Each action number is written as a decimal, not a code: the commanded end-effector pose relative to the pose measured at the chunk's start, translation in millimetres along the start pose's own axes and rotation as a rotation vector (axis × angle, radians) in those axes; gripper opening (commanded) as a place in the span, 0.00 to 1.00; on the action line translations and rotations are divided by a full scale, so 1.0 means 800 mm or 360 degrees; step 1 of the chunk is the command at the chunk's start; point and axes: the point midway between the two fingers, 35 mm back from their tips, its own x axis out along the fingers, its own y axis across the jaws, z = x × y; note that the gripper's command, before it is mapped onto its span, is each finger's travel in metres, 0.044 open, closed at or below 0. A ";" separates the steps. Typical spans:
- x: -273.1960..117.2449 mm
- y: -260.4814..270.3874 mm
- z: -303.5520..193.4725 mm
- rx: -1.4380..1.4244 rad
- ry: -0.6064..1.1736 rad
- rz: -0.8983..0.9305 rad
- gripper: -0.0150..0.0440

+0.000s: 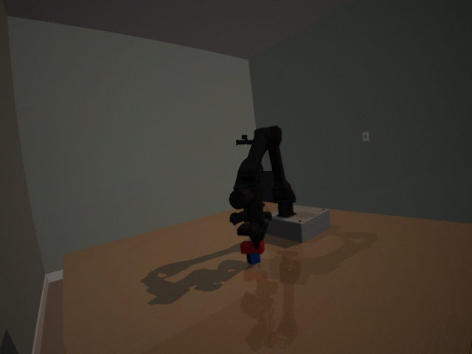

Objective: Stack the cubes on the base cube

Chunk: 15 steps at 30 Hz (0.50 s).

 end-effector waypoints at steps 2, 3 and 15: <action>0.001 0.000 0.001 -0.0007 -0.0005 -0.0001 0.43; 0.001 0.000 0.001 -0.0007 -0.0005 -0.0001 0.43; 0.001 0.000 0.001 -0.0007 -0.0005 -0.0001 0.60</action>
